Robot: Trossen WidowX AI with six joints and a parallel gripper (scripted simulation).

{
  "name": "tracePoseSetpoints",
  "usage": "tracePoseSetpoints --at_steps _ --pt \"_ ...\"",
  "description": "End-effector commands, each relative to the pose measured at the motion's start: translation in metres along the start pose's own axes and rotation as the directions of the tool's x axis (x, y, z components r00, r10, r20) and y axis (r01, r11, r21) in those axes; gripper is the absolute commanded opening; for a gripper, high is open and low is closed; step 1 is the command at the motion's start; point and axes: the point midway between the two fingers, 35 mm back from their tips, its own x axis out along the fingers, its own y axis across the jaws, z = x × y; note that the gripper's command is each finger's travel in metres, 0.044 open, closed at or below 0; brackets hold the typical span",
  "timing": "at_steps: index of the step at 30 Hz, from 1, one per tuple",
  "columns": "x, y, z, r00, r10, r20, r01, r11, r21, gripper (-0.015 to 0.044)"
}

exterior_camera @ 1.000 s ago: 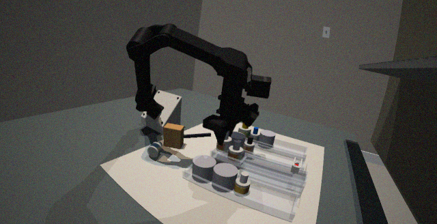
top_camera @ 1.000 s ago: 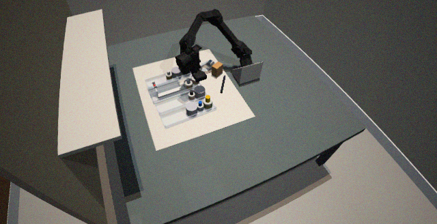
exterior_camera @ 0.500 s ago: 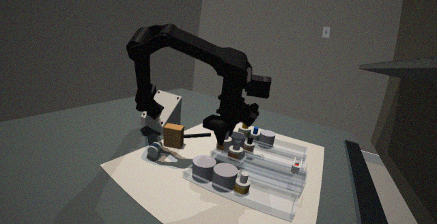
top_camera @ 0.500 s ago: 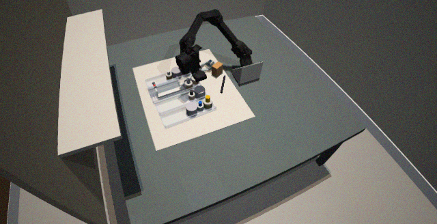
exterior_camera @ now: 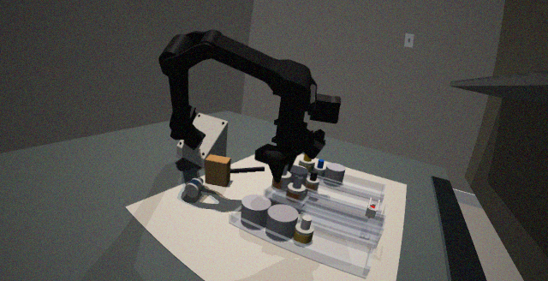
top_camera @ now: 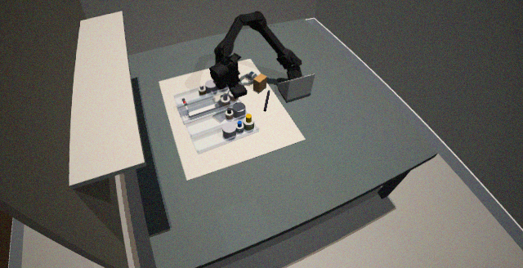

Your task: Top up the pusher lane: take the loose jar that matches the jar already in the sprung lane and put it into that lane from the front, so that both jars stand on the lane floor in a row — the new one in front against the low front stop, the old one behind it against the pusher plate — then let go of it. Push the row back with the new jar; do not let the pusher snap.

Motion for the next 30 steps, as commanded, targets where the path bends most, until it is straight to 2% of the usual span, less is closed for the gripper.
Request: tracePoseSetpoints --at_steps 1,30 --pt "-0.001 -0.002 0.006 1.0 -0.009 0.02 0.009 1.0 0.011 0.0" --pt "0.009 -0.002 0.006 1.0 -0.009 0.02 0.009 1.0 0.011 0.0"
